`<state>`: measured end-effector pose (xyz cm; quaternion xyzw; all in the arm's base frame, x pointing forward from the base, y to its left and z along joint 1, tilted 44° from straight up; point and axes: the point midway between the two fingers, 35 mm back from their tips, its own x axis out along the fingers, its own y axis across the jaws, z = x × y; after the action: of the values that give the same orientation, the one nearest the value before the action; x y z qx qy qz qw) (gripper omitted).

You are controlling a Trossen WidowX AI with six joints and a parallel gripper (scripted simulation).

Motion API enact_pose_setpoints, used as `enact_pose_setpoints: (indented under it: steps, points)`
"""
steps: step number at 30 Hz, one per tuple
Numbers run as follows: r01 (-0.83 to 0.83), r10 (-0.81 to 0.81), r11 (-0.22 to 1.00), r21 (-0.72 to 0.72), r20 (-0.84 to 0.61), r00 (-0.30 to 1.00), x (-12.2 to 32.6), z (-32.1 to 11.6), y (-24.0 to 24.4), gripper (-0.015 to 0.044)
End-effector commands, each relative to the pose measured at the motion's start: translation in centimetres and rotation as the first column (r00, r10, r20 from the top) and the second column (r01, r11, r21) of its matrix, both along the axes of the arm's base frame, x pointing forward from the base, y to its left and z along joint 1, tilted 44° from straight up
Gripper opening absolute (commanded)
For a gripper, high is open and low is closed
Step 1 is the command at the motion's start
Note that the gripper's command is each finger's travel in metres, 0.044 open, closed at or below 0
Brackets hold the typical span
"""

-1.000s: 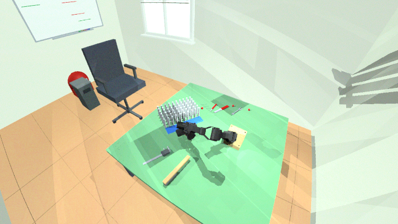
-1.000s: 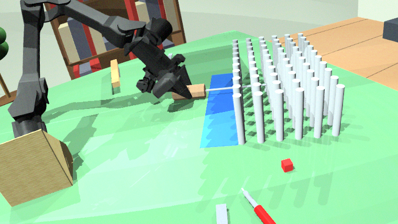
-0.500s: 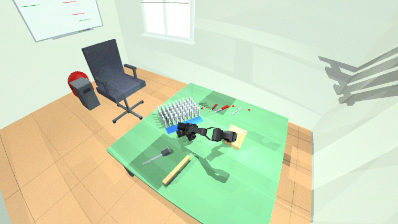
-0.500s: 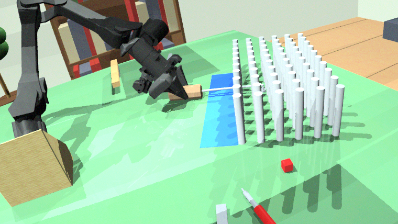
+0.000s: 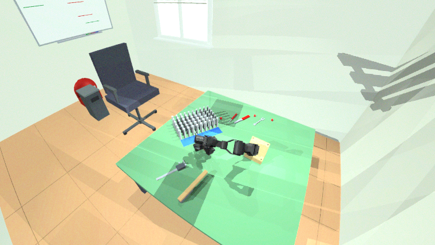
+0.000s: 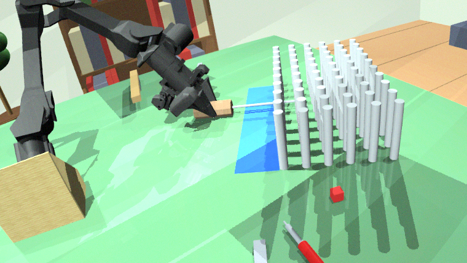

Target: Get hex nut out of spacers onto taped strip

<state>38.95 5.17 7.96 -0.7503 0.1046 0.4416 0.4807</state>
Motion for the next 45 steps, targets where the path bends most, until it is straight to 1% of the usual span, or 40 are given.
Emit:
enact_pose_setpoints:
  steps: [1,45]
  points:
    - [0.007,-0.007,1.000,0.001,-0.002,1.000,-0.3,0.1,0.1,0.0000]
    - [0.007,-0.007,1.000,0.003,-0.004,1.000,-2.7,1.0,1.8,0.0000]
